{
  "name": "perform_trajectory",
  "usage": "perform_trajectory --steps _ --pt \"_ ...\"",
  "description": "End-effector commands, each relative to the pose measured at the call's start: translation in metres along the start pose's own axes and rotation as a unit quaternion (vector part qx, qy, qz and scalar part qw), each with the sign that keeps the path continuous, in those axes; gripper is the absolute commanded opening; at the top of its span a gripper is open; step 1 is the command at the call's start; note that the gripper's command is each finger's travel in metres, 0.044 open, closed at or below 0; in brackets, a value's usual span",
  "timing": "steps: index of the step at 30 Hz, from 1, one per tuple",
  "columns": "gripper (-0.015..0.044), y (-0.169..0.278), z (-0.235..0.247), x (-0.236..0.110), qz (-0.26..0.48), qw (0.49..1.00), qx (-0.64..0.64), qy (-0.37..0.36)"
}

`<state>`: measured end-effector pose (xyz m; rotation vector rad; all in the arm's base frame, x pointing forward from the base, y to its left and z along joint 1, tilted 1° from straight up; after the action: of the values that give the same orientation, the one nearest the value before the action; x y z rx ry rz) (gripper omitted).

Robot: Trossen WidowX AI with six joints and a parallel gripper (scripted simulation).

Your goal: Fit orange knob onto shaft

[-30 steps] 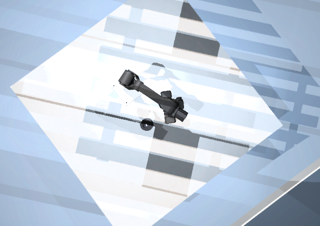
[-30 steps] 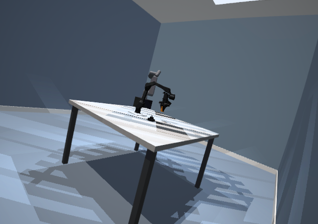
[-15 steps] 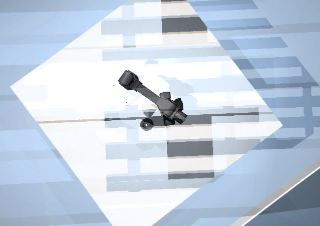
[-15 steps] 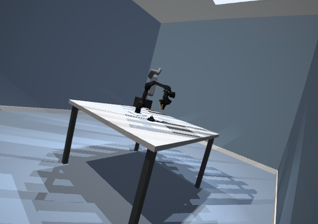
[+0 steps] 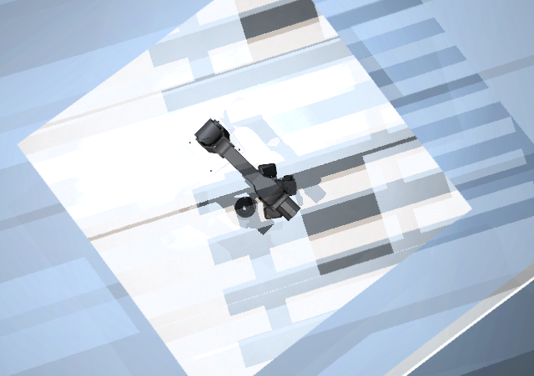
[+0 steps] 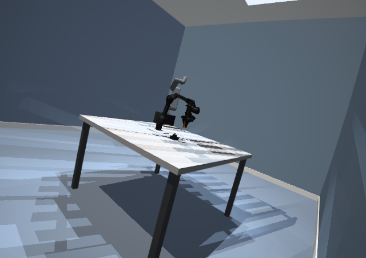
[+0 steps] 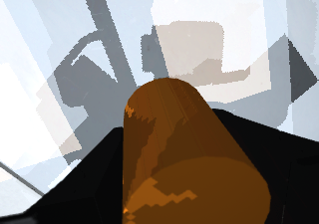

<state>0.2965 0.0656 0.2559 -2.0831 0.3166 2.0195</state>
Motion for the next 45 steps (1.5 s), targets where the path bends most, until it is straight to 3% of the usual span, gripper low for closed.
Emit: perform_trajectory --steps 1,34,45 --pt "0.0 0.012 -0.007 0.004 -0.001 1.0 -0.001 0.002" --pt "0.0 0.111 -0.039 0.035 0.0 1.0 -0.012 0.005" --pt "0.0 0.113 -0.04 0.05 0.0 1.0 -0.01 0.005"
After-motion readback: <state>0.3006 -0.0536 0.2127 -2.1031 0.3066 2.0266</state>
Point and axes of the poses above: the point midway between the two fingers, 35 mm back from their tips, its own x axis out along the fingers, its own z axis across the jaws, y = z × x, the point moved 9 cm from there along -x, back along the fingers, and after that the axes turned 8 degrees about -x, right-handed, at the moved point
